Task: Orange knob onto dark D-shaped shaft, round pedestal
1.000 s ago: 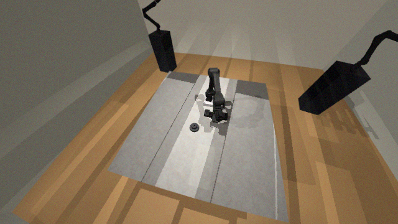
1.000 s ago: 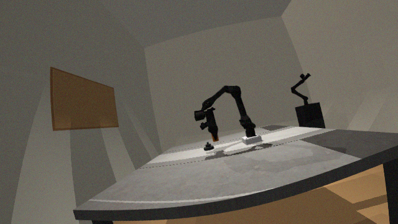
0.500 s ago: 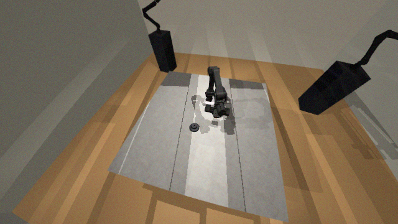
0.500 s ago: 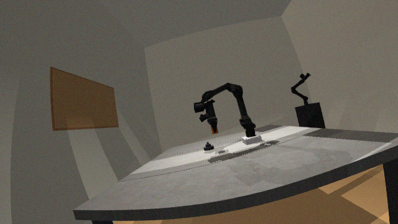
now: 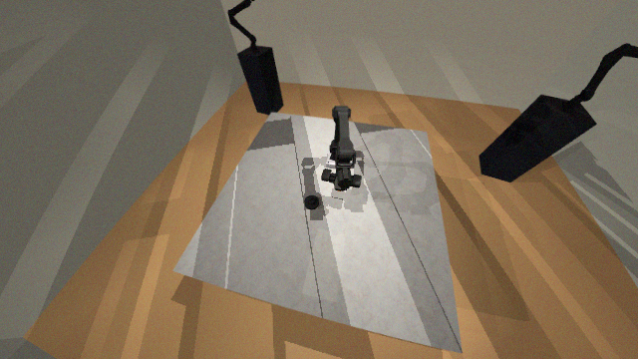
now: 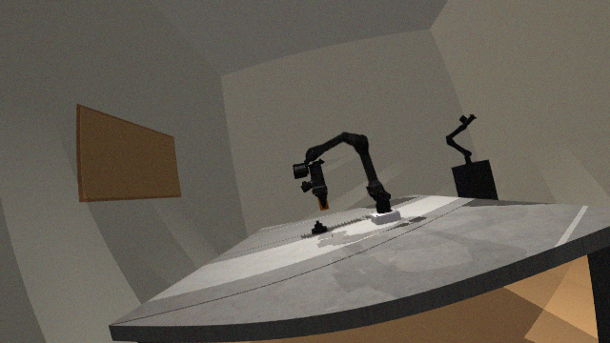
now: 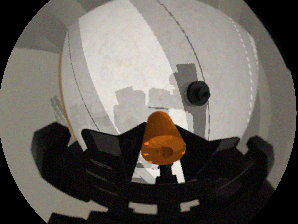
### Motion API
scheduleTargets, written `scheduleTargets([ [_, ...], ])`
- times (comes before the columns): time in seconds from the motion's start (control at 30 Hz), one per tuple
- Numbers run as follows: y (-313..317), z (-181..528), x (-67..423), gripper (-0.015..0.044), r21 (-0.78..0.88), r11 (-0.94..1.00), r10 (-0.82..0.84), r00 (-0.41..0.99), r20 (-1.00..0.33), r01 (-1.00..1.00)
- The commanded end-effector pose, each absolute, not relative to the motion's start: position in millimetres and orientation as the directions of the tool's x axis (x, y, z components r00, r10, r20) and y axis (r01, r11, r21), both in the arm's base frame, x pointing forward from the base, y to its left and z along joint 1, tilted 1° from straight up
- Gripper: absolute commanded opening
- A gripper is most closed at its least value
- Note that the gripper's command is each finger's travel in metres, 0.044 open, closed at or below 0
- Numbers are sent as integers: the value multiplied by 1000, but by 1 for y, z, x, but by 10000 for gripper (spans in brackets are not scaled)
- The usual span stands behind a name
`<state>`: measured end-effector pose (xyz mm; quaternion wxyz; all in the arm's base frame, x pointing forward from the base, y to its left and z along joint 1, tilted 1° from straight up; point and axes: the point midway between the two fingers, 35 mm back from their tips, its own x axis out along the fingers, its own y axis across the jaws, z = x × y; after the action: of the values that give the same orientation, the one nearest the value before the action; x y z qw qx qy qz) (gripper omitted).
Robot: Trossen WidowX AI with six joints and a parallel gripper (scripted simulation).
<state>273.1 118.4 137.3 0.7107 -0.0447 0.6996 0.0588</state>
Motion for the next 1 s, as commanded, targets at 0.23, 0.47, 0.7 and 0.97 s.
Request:
scheduleTargets([
  [0.23,94,132,298,0,12,989,17,31,-999,-145],
  [0.47,77,126,311,0,10,989,15,30,-999,-148],
  [0.7,60,120,322,0,10,989,14,30,-999,-147],
  [0.97,41,114,332,0,13,992,16,28,-999,-124],
])
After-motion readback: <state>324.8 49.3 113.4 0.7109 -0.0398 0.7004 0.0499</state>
